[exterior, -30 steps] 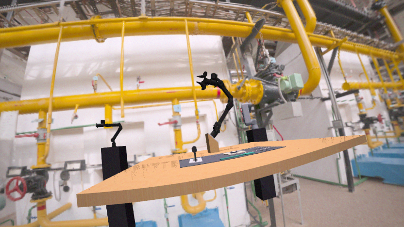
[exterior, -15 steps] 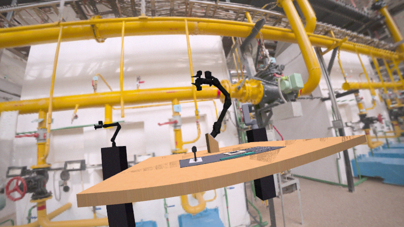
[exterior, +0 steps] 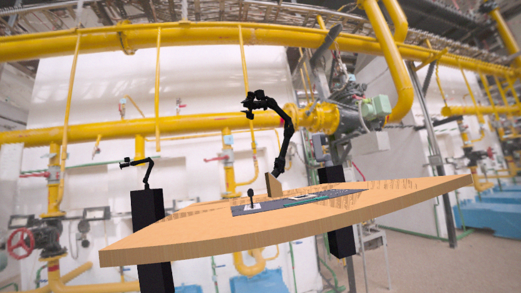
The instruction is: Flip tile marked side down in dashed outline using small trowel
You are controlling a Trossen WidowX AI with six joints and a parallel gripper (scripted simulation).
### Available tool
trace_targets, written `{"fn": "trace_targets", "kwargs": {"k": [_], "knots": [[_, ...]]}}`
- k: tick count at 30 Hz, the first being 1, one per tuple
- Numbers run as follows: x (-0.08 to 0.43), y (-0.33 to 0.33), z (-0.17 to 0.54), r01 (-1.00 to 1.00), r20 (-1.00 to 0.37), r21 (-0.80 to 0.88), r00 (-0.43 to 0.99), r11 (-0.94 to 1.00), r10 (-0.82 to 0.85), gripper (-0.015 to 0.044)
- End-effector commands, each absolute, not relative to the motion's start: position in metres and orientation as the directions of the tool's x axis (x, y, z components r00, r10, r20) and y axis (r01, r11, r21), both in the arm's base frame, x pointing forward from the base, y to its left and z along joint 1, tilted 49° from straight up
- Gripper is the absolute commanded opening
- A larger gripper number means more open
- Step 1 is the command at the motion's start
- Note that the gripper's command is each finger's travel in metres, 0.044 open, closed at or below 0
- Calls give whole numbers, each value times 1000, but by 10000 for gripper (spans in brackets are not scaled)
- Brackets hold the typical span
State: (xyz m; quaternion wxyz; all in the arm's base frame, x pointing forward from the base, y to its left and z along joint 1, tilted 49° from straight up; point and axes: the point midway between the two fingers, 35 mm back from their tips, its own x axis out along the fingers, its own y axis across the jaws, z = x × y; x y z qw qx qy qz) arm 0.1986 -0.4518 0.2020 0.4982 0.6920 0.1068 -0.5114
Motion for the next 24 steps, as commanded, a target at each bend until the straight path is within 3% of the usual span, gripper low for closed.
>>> {"fn": "trace_targets", "kwargs": {"k": [1, 24], "knots": [[218, -446, 186, 726, -830, 557, 471, -403, -299, 270], [321, -380, 77, 886, -896, 443, 438, 137, 70, 270]]}}
